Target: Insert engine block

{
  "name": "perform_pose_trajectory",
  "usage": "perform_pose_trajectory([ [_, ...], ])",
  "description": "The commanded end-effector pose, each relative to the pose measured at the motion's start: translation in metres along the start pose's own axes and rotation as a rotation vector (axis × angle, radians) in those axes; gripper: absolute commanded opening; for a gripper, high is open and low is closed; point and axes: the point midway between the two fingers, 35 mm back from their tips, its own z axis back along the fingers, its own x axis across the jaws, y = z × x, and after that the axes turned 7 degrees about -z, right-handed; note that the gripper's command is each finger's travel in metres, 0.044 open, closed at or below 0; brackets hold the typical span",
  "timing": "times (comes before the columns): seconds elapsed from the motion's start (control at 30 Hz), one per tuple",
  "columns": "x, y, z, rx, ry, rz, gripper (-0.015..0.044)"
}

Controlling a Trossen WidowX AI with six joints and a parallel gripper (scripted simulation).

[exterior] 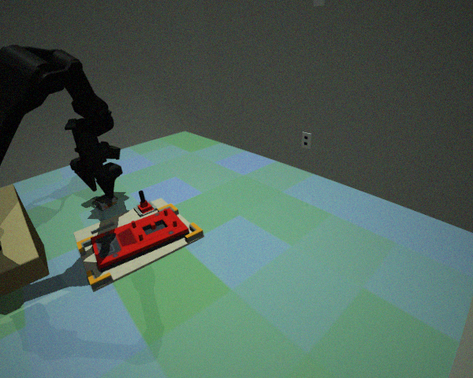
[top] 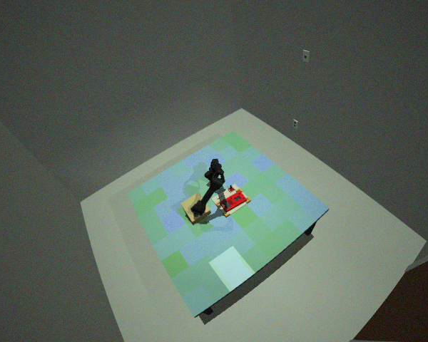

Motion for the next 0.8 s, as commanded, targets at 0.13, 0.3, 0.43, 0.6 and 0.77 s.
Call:
perform_pose_trajectory([
  [0.13,0.000,-0.001,-0.011,-0.006,0.003,0.005,0.0440],
  [0.3,0.000,-0.001,-0.019,-0.006,0.004,0.005,0.0440],
  [0.43,0.000,-0.001,-0.021,-0.006,0.004,0.005,0.0414],
  [0.6,0.000,-0.001,-0.021,-0.006,0.004,0.005,0.0282],
  [0.77,0.000,-0.001,-0.021,-0.006,0.004,0.005,0.0171],
])
